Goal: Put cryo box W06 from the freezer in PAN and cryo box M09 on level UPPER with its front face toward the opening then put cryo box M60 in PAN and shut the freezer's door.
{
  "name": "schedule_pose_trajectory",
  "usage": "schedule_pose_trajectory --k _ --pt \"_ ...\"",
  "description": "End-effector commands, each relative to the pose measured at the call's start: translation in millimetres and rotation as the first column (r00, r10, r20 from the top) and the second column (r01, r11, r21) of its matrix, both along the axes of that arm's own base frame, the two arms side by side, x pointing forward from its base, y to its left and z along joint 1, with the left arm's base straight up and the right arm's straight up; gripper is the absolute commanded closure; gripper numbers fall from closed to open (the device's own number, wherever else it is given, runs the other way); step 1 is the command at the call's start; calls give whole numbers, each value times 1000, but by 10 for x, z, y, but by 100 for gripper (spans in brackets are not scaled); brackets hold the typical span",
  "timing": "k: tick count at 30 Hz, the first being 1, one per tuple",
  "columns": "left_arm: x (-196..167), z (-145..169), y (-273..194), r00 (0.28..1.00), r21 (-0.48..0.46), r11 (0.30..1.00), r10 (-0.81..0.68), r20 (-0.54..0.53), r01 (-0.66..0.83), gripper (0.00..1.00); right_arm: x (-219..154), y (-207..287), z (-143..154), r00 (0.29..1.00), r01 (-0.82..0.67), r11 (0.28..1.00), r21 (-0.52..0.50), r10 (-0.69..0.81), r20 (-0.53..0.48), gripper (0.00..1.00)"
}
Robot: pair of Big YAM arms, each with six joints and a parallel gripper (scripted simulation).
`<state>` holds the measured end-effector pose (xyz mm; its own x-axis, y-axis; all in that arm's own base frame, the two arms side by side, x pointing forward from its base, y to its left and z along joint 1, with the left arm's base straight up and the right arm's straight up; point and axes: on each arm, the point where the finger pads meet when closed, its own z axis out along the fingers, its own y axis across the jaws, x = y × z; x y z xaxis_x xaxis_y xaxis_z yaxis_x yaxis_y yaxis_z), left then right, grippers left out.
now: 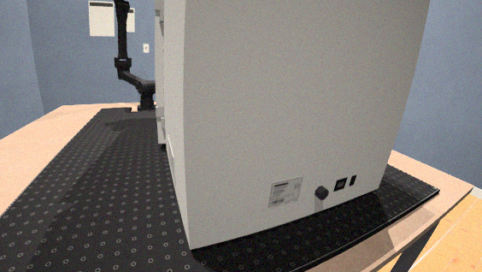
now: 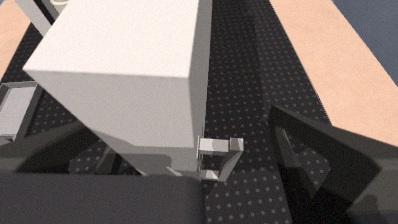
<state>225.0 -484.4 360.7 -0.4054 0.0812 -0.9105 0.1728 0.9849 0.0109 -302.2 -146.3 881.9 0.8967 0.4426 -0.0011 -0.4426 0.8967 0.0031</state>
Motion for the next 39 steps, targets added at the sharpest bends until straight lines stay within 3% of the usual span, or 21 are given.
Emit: schedule_pose_trajectory --k 1,24,28,29,39 --pt "-54 189 -224 1000 -67 997 26 -5 -27 0 127 68 34 1000 10 1000 -16 -11 -26 100" --pt "-125 155 -757 993 -65 991 116 -10 -116 0 127 68 34 1000 10 1000 -16 -11 -26 100" --pt "-77 155 -739 992 -65 990 124 -10 -124 0 127 68 34 1000 10 1000 -16 -11 -26 100" --pt "-84 -119 -654 992 -2 992 125 -9 -125 0 127 68 34 1000 10 1000 -16 -11 -26 100" --pt "-70 -31 -679 992 -22 992 127 -10 -127 0 127 68 34 1000 10 1000 -16 -11 -26 100"
